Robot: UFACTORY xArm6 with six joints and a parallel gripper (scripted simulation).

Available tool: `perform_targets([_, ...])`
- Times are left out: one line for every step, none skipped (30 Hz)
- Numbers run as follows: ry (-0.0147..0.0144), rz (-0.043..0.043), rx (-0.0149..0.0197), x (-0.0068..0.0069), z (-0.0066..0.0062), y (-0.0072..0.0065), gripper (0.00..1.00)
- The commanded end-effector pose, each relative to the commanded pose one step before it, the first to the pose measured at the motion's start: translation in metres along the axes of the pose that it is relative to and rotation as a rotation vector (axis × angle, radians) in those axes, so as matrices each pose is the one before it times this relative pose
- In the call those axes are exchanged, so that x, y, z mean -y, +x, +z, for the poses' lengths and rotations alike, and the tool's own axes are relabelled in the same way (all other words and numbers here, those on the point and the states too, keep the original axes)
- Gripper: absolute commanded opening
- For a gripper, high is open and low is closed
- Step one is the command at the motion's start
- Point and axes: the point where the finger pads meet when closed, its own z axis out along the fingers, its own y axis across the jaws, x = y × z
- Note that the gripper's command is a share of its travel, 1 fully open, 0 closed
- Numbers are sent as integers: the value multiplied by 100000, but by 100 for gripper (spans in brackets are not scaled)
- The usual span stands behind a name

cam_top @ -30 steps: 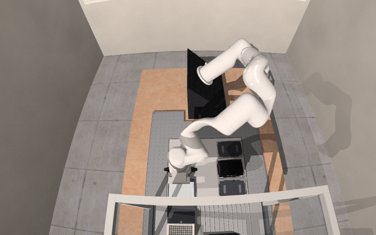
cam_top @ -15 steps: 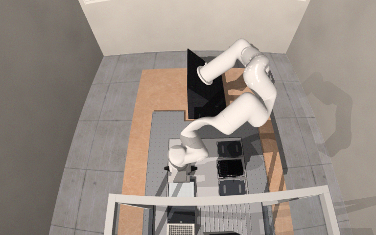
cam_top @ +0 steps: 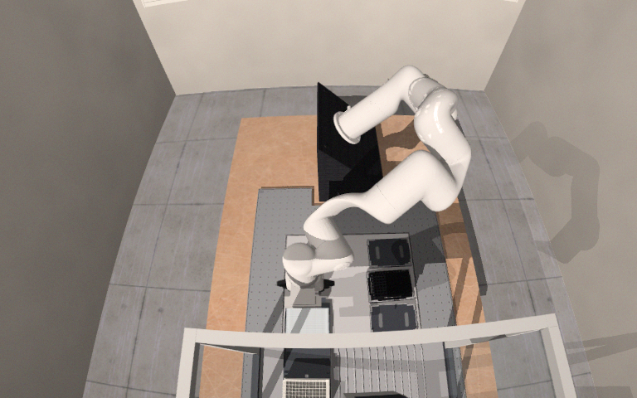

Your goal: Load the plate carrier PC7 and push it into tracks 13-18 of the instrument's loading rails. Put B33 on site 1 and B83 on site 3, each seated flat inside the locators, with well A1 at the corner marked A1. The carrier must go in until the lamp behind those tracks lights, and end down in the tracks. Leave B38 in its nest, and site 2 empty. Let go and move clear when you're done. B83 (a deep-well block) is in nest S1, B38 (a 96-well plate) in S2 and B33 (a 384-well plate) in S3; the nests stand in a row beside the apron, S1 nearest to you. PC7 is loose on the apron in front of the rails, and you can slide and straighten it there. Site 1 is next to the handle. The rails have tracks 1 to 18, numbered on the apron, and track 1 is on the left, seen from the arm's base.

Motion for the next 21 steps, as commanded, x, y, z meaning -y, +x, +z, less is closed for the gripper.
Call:
perform_targets([-150, -106, -358, -18, -969, 154, 82])
perform_targets([0, 0, 0, 0, 0, 0, 82])
perform_targets([0, 0, 0, 0, 0, 0, 82])
perform_targets([-1, 0, 0, 0, -167, 0, 82])
perform_targets([-1, 0, 0, 0, -167, 0, 82])
perform_targets([-1, 0, 0, 0, -167, 0, 82])
perform_targets([-1, 0, 0, 0, -167, 0, 82])
perform_targets([-1, 0, 0, 0, -167, 0, 82])
perform_targets([-1, 0, 0, 0, -167, 0, 82])
perform_targets([-1, 0, 0, 0, -167, 0, 82])
perform_targets([-1, 0, 0, 0, -167, 0, 82])
perform_targets([-1, 0, 0, 0, -167, 0, 82])
perform_targets([-1, 0, 0, 0, -167, 0, 82])
perform_targets([-1, 0, 0, 0, -167, 0, 82])
perform_targets([-1, 0, 0, 0, -167, 0, 82])
perform_targets([-1, 0, 0, 0, -167, 0, 82])
perform_targets([-1, 0, 0, 0, -167, 0, 82])
perform_targets([-1, 0, 0, 0, -167, 0, 82])
perform_targets([0, 0, 0, 0, 0, 0, 82])
perform_targets([0, 0, 0, 0, 0, 0, 82])
perform_targets([-1, 0, 0, 0, -167, 0, 82])
